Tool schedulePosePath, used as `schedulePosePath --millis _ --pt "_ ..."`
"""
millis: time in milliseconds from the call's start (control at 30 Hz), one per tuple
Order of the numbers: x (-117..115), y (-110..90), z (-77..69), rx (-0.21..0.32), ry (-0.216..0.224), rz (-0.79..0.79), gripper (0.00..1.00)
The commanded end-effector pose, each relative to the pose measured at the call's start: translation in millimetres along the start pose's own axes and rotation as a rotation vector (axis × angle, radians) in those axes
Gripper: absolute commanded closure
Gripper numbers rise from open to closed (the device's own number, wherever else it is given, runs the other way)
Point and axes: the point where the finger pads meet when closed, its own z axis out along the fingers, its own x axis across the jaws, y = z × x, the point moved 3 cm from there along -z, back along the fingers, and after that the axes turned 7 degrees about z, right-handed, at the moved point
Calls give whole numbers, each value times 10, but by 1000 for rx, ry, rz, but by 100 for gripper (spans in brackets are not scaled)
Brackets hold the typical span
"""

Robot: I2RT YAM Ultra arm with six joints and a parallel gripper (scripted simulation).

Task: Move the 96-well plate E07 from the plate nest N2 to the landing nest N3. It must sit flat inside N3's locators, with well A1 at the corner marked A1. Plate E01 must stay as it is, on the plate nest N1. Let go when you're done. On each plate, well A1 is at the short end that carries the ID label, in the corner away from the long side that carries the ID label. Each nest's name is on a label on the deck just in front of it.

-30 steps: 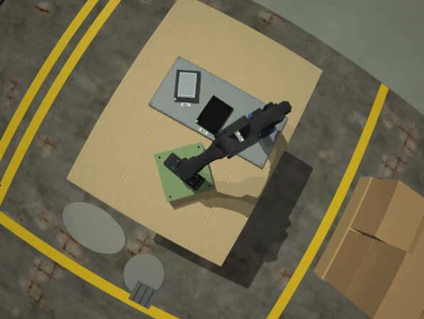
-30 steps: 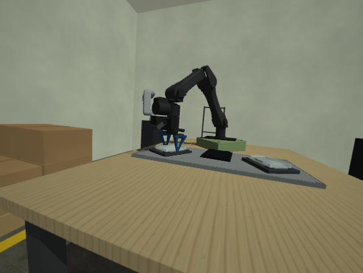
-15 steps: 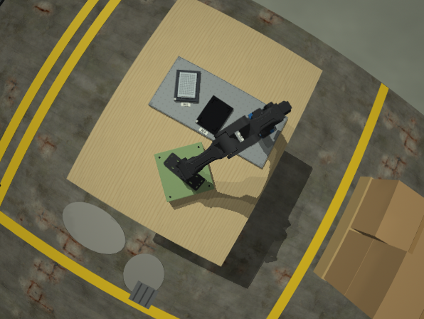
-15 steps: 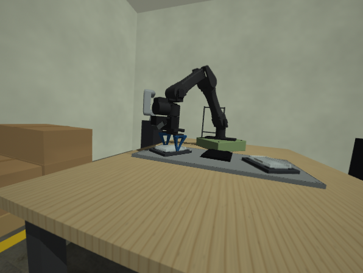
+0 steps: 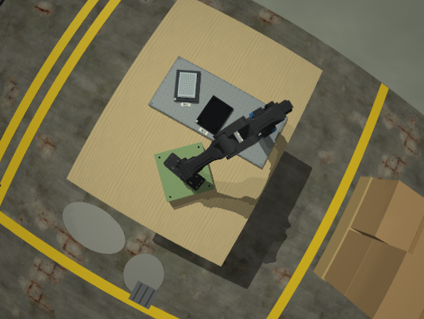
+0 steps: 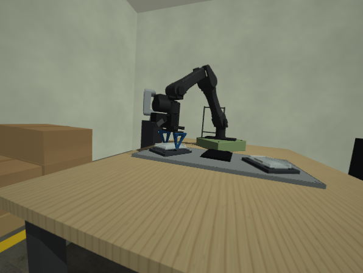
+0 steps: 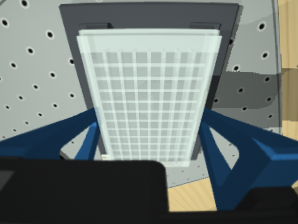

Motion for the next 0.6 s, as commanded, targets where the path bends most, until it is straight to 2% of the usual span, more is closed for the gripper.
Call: schedulePosePath --millis 0,567 --pt "-1 4 -100 -4 0 0 100" --pt "0 4 -350 -4 0 0 100"
